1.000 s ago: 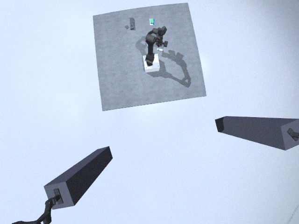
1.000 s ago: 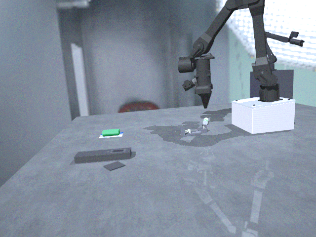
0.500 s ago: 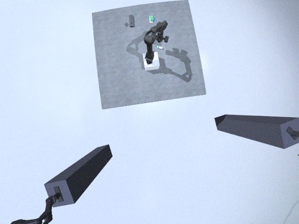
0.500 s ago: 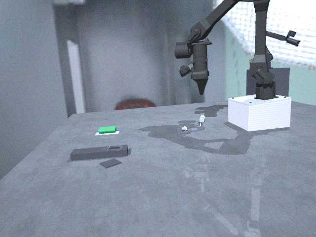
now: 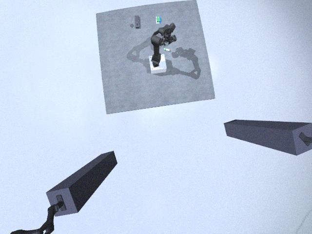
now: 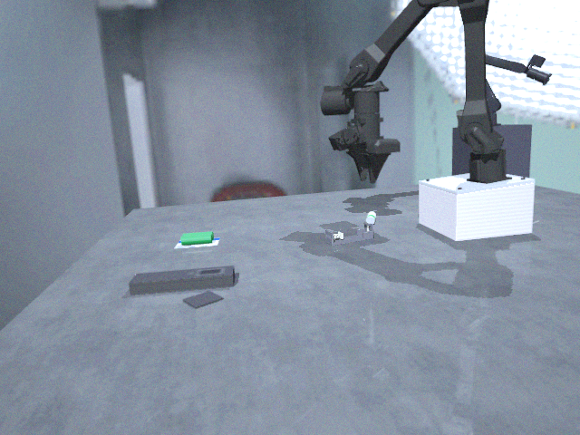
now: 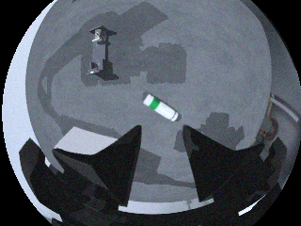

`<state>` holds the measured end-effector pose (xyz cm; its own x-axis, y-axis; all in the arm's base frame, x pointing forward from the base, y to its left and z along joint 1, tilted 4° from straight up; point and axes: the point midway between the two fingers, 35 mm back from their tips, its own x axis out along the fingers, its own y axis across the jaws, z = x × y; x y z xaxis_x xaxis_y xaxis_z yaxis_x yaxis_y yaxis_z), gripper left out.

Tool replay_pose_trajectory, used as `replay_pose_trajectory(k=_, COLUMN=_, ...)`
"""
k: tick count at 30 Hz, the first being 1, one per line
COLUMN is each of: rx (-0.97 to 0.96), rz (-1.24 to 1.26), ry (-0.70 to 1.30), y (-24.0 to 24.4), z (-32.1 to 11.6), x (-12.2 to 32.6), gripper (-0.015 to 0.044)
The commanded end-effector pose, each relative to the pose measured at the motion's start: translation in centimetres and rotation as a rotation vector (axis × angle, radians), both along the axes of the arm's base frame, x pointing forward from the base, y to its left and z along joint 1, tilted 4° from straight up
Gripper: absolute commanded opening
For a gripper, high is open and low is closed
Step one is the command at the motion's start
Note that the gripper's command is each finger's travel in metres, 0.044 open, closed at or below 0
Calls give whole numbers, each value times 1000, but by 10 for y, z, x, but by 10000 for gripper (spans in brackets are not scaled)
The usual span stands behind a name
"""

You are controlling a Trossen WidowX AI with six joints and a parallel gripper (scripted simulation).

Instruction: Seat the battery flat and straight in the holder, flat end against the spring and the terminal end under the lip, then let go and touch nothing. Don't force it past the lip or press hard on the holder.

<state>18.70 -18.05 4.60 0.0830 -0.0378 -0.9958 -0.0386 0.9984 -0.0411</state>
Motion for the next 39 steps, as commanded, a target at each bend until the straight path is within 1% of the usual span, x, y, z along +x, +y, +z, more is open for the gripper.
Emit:
replay_pose_trajectory(k=1, rx=-41, rz=675, ry=30, y=-6, z=-33, x=-4, gripper=221)
replay_pose_trajectory(k=4, rx=-62, rz=935, ry=37, y=-8, z=-43, x=-6, gripper=221)
replay_pose_trajectory(k=6, rx=-67, rz=995, ry=38, y=-8, z=-46, x=-6, gripper=221)
replay_pose_trajectory(k=25, rx=-67, rz=995, ry=38, y=-8, z=-46, x=-6, gripper=221)
replay_pose_trajectory(k=39, rx=-67, rz=995, ry=38, y=-10, z=-68, x=-4, gripper=221)
